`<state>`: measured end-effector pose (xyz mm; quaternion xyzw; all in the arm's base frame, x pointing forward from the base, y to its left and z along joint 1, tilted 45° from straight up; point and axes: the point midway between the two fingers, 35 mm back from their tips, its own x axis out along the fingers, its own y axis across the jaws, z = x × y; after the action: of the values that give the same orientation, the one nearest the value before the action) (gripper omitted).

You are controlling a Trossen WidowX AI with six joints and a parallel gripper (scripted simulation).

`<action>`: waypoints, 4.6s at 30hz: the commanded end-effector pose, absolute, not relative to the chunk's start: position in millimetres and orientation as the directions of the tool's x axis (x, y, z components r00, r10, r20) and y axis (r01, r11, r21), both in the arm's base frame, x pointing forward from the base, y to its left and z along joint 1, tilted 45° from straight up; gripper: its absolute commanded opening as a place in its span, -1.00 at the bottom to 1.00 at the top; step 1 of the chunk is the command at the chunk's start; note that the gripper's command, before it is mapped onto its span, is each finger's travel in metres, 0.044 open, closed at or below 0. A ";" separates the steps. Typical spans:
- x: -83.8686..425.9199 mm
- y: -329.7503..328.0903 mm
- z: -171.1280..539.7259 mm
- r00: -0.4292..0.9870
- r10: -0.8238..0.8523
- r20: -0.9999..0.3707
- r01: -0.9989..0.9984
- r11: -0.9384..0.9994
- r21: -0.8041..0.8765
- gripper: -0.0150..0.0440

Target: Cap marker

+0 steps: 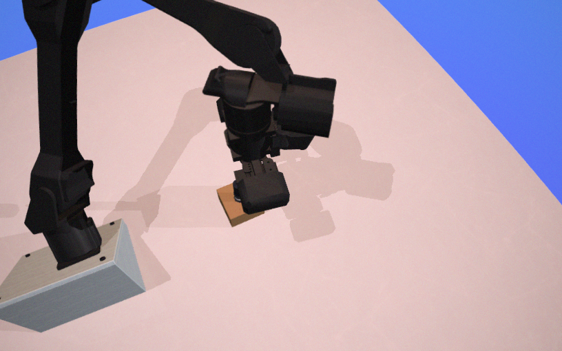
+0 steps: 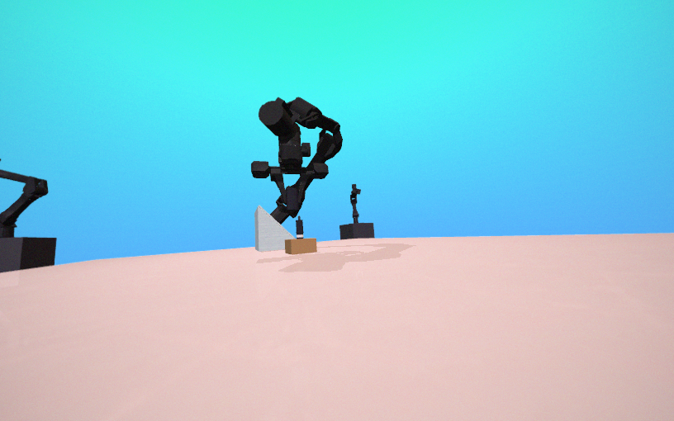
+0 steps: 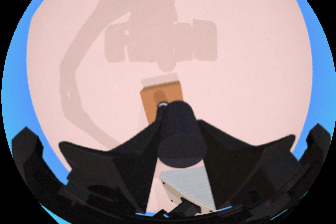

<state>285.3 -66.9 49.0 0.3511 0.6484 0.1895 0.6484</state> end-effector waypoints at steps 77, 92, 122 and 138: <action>271.0 -10.5 23.6 0.082 0.700 -0.709 0.209 0.683 0.699 0.84; 264.7 -63.5 76.3 0.081 0.699 -0.711 0.210 0.685 0.697 1.00; 264.3 -58.5 67.6 0.084 0.701 -0.708 0.026 0.709 0.705 -0.49; 266.0 -45.0 54.1 0.084 0.701 -0.708 0.026 0.709 0.705 -0.49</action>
<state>265.5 -49.3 57.4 0.2857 0.6301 0.2495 0.6776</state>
